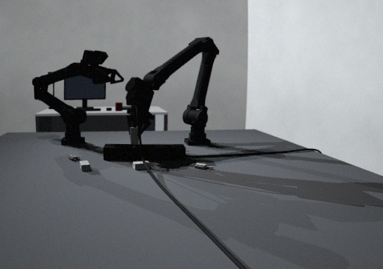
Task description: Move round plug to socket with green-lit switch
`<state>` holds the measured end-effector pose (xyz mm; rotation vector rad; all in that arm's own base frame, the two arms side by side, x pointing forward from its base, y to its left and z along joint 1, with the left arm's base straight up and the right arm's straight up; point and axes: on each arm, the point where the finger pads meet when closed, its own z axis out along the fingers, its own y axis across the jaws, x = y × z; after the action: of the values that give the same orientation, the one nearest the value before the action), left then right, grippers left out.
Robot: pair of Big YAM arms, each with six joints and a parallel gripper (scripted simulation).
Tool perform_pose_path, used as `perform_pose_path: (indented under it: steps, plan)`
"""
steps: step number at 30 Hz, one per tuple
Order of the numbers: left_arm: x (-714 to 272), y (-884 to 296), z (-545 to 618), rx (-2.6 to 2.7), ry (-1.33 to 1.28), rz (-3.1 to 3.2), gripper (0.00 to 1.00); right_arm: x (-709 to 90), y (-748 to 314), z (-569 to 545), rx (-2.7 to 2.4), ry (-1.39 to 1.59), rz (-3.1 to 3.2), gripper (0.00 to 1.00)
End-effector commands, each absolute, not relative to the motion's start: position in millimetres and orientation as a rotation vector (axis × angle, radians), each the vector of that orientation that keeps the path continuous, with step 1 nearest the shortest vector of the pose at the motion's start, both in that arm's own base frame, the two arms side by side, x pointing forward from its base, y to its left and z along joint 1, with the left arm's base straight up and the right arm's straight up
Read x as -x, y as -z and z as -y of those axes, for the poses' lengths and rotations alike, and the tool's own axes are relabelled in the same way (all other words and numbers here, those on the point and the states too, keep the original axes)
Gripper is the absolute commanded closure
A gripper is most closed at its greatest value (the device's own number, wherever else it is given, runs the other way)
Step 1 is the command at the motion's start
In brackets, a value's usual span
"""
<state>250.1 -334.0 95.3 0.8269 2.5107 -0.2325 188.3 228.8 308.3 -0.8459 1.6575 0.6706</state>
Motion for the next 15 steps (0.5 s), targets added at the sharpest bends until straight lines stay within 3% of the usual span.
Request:
perform_pose_path:
  steps: [1,15]
  plan:
    - [-247,-89,342,-0.868,0.231,-2.483,0.67,-186,-359,-230,0.828,-0.690,-1.578,0.00]
    - [-260,-97,342,-0.829,0.244,-2.475,0.67,-186,-359,-230,0.828,-0.690,-1.578,0.00]
